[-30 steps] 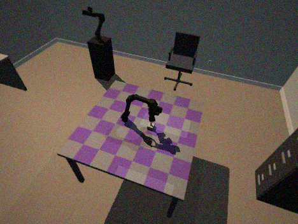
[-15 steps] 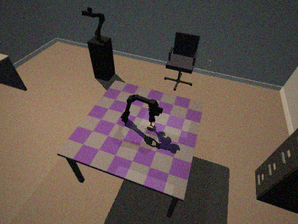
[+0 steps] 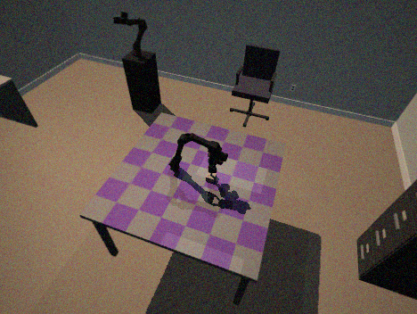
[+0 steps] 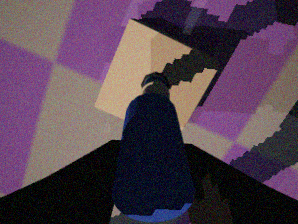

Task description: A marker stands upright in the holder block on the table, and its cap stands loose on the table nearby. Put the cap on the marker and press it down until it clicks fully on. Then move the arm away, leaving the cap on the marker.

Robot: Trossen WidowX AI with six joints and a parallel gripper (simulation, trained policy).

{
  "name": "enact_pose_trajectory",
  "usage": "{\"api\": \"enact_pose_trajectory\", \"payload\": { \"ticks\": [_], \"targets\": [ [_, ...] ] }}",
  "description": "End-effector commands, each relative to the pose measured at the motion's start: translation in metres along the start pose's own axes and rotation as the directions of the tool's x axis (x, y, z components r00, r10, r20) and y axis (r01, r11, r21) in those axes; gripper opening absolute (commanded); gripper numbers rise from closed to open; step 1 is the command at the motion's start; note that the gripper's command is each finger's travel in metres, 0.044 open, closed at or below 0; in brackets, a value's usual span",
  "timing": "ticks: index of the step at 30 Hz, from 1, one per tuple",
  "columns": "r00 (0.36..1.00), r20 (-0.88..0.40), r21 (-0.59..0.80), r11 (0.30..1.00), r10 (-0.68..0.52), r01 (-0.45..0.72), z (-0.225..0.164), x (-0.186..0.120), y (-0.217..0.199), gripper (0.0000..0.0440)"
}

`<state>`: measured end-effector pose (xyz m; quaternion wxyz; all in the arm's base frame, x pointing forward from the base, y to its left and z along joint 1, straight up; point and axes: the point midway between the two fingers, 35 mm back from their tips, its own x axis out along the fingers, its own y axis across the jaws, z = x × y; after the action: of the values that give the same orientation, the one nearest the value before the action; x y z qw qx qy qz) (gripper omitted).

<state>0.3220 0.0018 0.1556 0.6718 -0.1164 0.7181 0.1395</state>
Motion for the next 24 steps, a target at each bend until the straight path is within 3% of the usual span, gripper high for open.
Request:
{"api": "enact_pose_trajectory", "payload": {
  "ticks": [1, 12, 16, 24],
  "targets": [
    [0.999, -0.028, 0.002, 1.0, 0.023, -0.023, -0.001, 0.016, 0.001, 0.0],
    [0.998, -0.042, -0.015, 0.999, 0.041, -0.041, 0.001, 0.041, 0.002, 0.0002],
    [0.997, -0.067, -0.016, 0.999, 0.045, -0.046, -0.003, 0.05, 0.002, 0.0107],
    [0.995, -0.083, -0.015, 0.998, 0.058, -0.06, -0.008, 0.052, 0.004, 0.0157]
  ]
}}
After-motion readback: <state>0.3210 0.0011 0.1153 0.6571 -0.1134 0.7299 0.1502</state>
